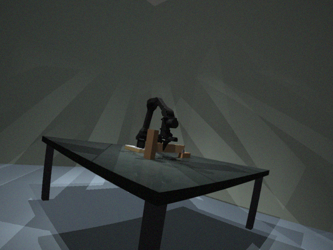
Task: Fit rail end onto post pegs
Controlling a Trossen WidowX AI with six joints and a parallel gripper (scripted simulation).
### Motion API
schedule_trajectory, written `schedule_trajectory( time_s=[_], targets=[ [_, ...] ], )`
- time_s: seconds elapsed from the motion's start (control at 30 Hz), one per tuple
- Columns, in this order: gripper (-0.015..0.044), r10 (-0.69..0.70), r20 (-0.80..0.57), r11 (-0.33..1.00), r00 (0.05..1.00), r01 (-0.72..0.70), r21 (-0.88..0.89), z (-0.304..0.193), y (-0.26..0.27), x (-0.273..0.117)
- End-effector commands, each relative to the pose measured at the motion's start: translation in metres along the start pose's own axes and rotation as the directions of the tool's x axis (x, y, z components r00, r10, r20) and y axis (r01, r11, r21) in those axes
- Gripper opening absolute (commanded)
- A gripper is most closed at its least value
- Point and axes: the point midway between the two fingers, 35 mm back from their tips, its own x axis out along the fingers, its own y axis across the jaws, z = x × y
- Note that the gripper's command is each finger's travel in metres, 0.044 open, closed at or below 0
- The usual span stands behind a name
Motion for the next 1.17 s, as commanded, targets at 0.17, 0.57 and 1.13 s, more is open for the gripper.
schedule_trajectory(
  time_s=[0.17,0.57,1.13],
  targets=[
    [0.0315,0.0,0.0,1.0,1.0,0.0,0.0,0.0,0.0,0.0],
    [0.044,-0.001,-0.001,1.0,1.0,0.001,0.0,0.002,0.0,-0.002],
    [0.044,-0.009,-0.005,1.0,1.0,0.009,-0.002,0.031,0.001,-0.03]
  ],
)
